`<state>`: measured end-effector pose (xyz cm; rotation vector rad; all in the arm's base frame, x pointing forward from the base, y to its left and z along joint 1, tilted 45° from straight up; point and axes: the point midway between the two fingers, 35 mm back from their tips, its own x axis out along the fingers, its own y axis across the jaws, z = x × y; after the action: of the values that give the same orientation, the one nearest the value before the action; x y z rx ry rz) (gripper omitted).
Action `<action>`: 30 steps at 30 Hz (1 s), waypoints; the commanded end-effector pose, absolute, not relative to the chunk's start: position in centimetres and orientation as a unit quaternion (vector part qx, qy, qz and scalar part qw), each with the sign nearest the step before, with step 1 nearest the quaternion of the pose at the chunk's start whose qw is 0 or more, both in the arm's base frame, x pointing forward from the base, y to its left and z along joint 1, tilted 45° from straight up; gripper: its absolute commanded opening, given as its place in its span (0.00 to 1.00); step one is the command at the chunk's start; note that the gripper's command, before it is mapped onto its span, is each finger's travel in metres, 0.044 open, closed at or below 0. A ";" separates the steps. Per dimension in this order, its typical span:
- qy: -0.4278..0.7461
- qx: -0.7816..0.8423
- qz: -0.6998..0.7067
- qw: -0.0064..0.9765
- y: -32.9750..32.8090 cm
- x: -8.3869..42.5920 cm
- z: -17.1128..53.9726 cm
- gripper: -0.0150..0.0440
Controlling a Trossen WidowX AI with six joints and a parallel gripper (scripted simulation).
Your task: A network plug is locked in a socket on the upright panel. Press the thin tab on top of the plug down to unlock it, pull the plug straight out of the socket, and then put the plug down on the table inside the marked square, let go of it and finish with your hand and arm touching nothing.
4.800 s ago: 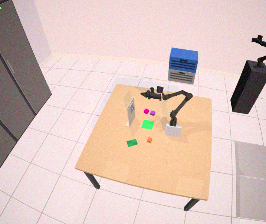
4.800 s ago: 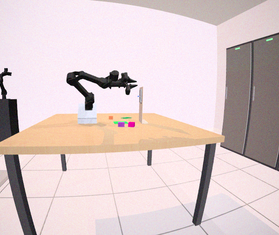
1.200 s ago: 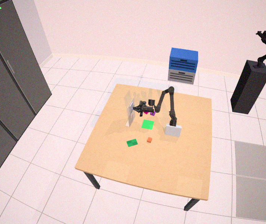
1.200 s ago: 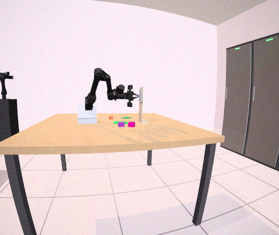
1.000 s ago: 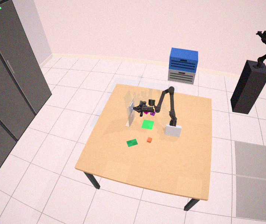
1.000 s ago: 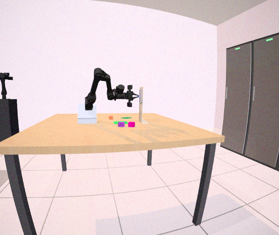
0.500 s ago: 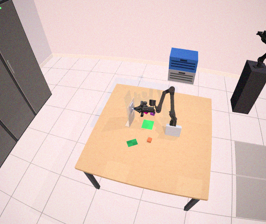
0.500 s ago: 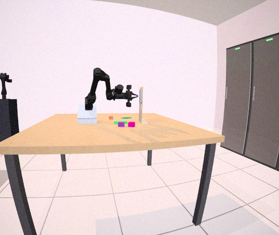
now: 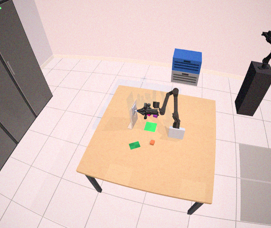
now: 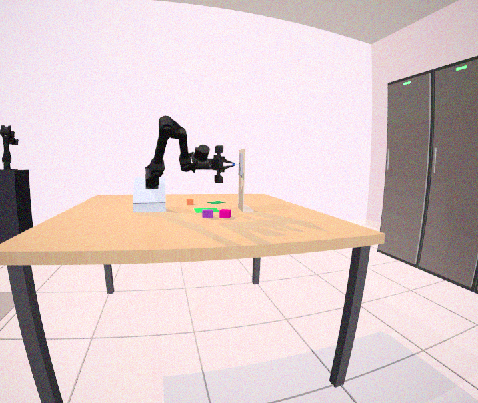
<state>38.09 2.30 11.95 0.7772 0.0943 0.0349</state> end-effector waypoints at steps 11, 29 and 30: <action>0.047 0.379 0.015 0.924 2.4 37.0 11.7 0.25; 0.047 0.379 0.015 0.924 2.5 36.0 11.6 0.25; 0.047 0.379 0.015 0.924 2.5 36.0 11.6 0.25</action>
<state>36.38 2.57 11.68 0.7760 0.0949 0.0347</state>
